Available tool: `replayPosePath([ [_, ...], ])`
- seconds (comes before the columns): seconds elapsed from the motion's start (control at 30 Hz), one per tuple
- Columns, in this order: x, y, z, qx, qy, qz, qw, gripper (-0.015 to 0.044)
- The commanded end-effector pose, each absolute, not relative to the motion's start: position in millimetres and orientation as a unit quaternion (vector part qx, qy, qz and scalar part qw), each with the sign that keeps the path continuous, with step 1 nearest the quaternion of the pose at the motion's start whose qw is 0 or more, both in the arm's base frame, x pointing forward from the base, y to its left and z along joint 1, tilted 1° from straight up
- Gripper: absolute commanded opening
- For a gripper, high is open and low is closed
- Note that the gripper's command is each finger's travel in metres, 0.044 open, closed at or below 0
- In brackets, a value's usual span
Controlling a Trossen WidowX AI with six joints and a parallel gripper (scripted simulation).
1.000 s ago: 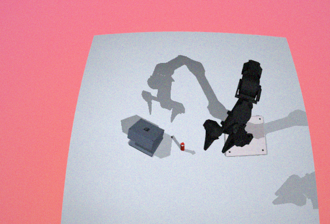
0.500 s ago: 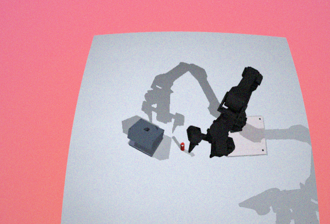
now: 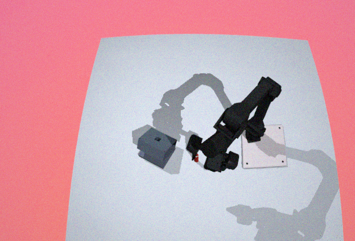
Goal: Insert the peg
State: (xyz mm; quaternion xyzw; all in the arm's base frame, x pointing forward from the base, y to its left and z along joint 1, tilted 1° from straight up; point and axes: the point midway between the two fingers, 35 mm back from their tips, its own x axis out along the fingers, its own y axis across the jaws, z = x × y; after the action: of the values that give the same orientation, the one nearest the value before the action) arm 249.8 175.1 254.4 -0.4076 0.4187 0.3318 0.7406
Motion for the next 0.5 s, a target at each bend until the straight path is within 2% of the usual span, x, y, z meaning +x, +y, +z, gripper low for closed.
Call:
replayPosePath([
  [0.0, 256.0, 163.7, 234.5, -0.379, 0.462, 0.312, 0.739, 0.044],
  [0.47, 272.3, 123.5, 180.7, -0.274, 0.583, 0.231, 0.729, 0.044],
])
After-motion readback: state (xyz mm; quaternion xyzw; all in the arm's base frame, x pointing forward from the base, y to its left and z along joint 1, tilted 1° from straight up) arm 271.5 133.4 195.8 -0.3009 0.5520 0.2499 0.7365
